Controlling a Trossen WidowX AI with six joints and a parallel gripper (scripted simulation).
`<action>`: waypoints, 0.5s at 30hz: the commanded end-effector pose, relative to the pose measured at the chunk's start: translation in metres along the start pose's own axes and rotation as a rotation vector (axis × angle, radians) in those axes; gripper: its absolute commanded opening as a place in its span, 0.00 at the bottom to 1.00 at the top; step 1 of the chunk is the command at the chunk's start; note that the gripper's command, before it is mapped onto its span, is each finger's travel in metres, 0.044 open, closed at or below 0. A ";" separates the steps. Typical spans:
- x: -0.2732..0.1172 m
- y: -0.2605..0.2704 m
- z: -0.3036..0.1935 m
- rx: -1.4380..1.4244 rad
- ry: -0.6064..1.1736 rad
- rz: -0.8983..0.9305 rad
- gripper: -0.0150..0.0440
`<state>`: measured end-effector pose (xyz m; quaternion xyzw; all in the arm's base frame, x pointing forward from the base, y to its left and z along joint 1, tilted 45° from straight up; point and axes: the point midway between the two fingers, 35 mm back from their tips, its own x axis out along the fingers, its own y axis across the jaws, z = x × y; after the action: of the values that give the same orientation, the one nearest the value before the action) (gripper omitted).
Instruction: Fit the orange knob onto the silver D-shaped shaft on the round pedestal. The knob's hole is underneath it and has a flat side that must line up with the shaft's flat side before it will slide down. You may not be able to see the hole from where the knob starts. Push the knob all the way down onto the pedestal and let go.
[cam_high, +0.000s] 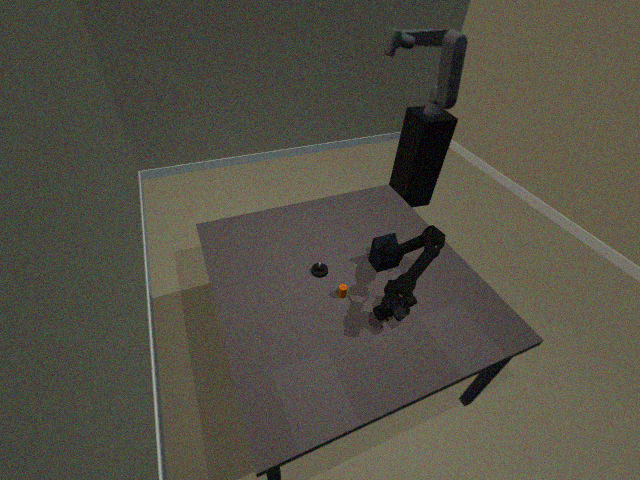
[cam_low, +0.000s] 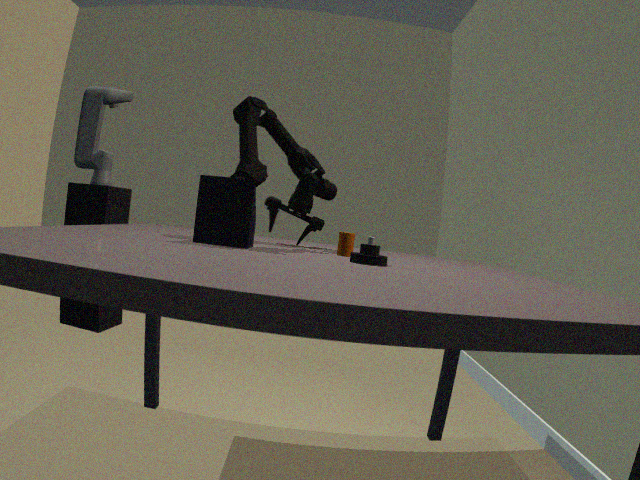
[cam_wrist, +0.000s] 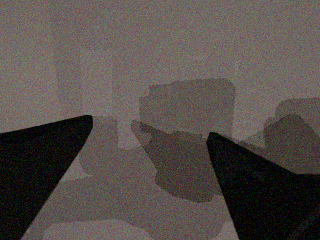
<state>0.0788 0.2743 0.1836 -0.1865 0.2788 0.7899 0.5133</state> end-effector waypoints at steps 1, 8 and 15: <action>-0.025 -0.047 -0.020 0.218 0.015 -0.112 1.00; -0.084 -0.113 -0.082 0.649 0.007 -0.266 1.00; -0.146 -0.139 -0.155 1.065 -0.062 -0.344 1.00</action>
<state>0.2495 0.1497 0.1214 0.0291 0.5585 0.5026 0.6592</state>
